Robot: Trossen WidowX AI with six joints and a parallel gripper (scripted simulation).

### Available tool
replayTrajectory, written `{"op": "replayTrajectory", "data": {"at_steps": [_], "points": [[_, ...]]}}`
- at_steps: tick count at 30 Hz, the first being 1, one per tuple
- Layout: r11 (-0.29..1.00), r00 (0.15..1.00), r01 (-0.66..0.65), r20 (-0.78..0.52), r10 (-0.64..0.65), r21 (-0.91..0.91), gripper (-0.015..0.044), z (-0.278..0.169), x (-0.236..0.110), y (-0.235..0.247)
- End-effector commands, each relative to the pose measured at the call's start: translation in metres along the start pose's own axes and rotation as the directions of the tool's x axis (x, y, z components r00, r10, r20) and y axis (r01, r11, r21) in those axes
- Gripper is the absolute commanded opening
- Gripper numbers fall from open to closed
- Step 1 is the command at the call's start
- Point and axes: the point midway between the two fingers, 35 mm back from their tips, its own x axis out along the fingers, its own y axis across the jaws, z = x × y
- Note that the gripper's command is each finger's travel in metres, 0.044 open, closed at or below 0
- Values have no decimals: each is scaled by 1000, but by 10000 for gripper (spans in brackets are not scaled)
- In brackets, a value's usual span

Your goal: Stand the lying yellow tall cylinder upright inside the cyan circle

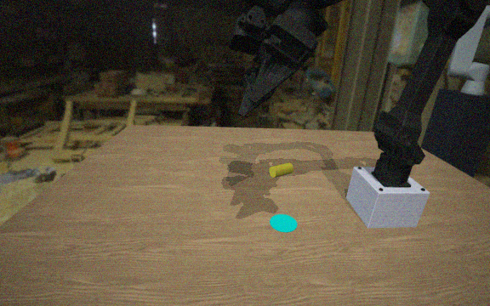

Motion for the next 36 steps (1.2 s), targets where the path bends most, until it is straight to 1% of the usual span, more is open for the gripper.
{"op": "replayTrajectory", "data": {"at_steps": [1,10,18,24,30,33,36], "points": [[992,994,110,-19,-111,-58,309,-1,-2,-39],[936,942,298,-100,-320,-190,309,-15,-18,-121],[871,864,378,-218,-453,-313,309,-41,-41,-186],[836,794,375,-326,-512,-400,309,-69,-63,-226],[822,721,320,-442,-534,-472,309,-101,-88,-260],[822,693,287,-486,-533,-492,309,-114,-97,-270],[823,684,274,-500,-531,-498,309,-119,-100,-273]]}}
